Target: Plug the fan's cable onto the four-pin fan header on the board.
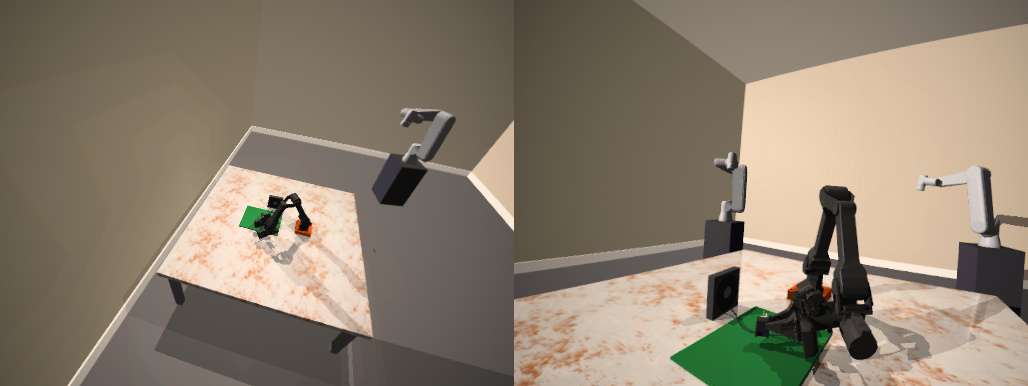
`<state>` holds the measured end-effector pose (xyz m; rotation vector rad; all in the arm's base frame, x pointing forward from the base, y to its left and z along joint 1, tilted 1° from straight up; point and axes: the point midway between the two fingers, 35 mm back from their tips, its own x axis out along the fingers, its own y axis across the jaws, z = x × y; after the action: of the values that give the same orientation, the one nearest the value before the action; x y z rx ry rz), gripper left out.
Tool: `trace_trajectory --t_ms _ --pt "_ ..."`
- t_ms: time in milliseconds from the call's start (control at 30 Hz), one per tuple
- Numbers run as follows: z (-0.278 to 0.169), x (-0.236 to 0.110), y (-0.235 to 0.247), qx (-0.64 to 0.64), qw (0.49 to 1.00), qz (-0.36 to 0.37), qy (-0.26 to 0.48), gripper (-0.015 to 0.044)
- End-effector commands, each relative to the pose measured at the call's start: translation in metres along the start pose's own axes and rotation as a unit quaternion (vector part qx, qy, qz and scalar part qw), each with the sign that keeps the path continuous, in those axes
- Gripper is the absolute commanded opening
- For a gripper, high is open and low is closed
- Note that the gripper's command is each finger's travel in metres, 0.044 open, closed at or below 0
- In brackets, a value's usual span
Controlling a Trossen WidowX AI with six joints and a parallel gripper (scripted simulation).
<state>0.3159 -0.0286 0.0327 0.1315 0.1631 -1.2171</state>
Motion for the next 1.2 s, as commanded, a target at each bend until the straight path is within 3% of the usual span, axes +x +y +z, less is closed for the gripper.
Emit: trace_trajectory --t_ms 0,1167 --pt "-0.005 0.001 -0.001 -0.001 1.0 -0.001 0.001 0.0" --pt "-0.018 0.004 0.0 0.0 1.0 0.0 0.0 0.0"
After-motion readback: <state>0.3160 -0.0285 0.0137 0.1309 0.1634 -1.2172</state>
